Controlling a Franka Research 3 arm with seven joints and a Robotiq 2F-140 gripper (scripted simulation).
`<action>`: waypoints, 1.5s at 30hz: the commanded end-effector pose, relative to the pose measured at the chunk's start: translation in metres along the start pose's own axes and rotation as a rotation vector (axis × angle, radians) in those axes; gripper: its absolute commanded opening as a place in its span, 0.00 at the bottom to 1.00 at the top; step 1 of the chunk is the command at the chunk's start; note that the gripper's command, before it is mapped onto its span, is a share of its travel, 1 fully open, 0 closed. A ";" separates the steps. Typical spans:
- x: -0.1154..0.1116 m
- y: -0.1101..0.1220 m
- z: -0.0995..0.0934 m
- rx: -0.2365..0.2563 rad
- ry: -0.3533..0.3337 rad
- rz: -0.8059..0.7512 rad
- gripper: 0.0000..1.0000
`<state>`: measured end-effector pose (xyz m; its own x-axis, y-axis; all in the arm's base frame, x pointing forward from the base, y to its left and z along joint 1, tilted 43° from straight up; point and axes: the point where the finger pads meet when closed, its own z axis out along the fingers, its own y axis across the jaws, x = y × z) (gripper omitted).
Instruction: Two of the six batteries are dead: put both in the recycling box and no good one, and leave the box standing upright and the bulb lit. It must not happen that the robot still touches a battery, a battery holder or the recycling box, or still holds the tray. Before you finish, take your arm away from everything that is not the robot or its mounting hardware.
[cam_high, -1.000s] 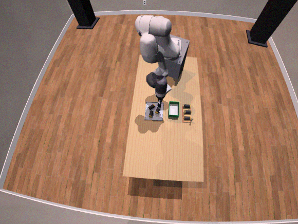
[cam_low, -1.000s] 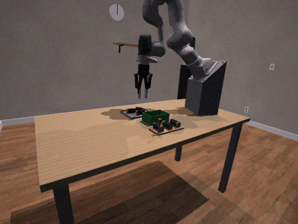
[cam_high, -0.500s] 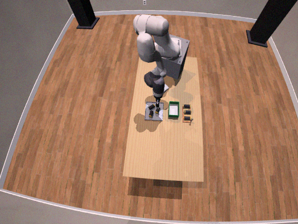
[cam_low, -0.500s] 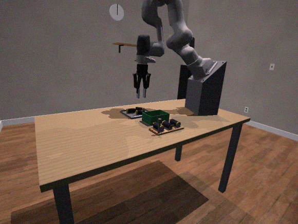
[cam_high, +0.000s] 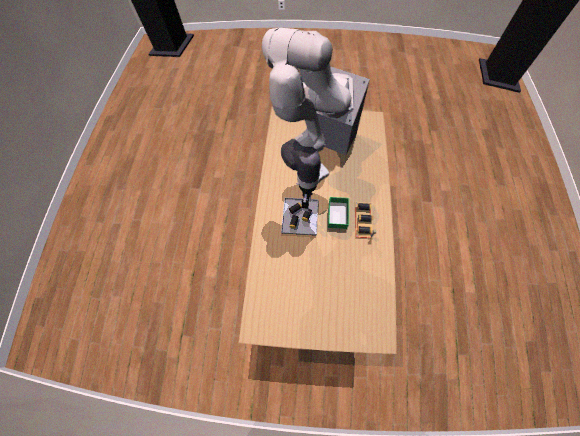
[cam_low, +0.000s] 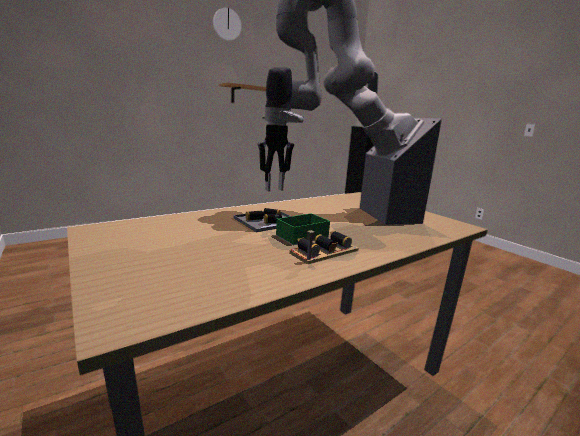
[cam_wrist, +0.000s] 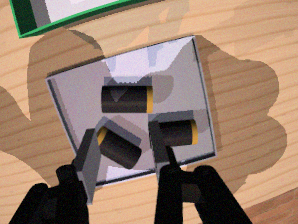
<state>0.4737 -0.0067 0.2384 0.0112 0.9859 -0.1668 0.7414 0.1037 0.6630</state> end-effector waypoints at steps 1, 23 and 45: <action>0.002 0.001 0.000 -0.003 0.008 0.189 0.29; 0.002 0.001 0.000 0.004 0.009 1.644 0.29; 0.002 0.001 0.025 0.004 0.009 1.701 0.29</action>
<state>0.4815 -0.0071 0.2236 0.7465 -0.0034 0.6654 -0.0869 -0.9919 0.0924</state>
